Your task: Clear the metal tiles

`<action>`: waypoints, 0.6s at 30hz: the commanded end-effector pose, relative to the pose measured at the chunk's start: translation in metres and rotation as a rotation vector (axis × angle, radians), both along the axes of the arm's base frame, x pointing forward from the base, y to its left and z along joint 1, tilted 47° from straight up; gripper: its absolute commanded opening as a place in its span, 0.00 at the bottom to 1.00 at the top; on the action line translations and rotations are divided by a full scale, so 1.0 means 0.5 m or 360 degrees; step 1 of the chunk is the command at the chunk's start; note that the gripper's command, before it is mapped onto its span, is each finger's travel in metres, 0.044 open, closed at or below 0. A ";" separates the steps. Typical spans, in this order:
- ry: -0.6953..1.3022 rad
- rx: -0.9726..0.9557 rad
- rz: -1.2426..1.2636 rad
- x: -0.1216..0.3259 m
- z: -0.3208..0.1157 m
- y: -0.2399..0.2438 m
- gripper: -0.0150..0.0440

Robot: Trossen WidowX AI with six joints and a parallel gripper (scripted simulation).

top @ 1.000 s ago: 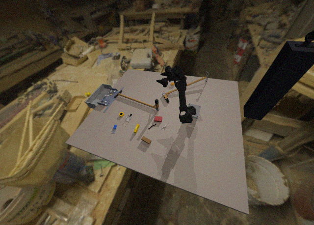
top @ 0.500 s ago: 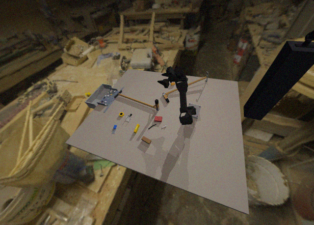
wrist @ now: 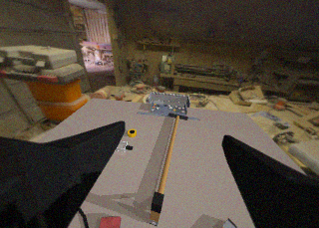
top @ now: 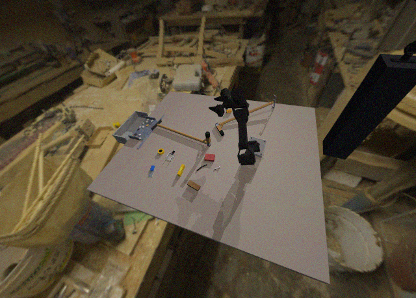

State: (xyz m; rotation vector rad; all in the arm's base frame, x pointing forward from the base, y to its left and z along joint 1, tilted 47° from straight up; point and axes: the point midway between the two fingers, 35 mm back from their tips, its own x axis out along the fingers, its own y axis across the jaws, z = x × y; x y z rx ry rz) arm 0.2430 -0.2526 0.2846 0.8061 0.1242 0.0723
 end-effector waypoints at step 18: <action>0.0107 0.0105 0.0111 0.095 -0.020 -0.016 1.00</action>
